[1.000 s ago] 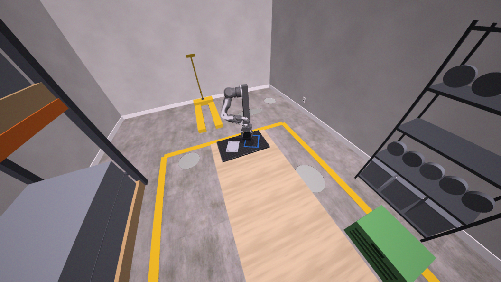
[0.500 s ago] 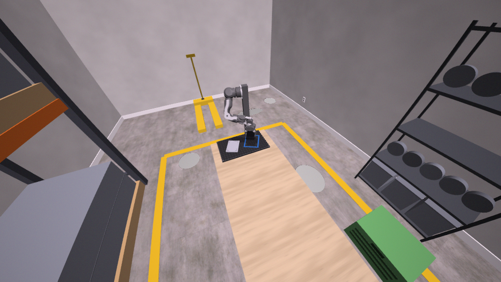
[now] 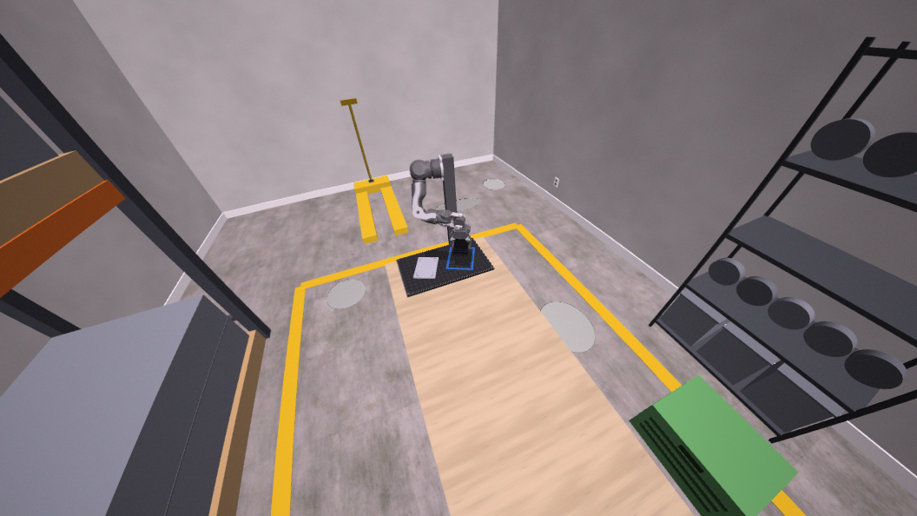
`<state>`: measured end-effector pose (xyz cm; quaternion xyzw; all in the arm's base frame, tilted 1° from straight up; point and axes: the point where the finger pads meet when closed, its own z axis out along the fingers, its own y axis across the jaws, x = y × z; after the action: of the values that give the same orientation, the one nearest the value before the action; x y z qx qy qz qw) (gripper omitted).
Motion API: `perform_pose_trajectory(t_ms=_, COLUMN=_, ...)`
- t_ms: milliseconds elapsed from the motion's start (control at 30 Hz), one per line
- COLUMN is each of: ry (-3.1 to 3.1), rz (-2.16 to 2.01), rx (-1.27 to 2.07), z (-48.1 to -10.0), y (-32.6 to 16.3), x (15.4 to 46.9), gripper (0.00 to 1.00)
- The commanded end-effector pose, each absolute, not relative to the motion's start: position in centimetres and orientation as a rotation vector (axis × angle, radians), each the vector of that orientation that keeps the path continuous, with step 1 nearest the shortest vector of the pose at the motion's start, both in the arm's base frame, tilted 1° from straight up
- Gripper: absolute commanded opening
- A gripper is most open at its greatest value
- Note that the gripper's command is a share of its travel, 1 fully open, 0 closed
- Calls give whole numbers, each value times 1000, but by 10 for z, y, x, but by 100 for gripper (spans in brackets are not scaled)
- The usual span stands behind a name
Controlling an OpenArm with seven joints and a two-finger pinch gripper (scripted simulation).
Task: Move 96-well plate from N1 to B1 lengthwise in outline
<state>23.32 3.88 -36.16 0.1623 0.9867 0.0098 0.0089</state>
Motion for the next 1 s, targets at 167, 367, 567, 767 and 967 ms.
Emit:
perform_pose_trajectory(t_ms=167, ry=3082, rz=20, rx=511, z=-362, y=38, x=232, gripper=0)
perform_pose_trajectory(t_ms=367, ry=3082, rz=23, rx=510, z=-363, y=36, x=232, gripper=0)
perform_pose_trajectory(t_ms=567, ry=3082, rz=20, rx=511, z=-363, y=35, x=232, gripper=0)
perform_pose_trajectory(t_ms=767, ry=3082, rz=20, rx=511, z=-363, y=35, x=232, gripper=0)
perform_pose_trajectory(t_ms=967, ry=3086, rz=22, rx=502, z=-394, y=36, x=232, gripper=0)
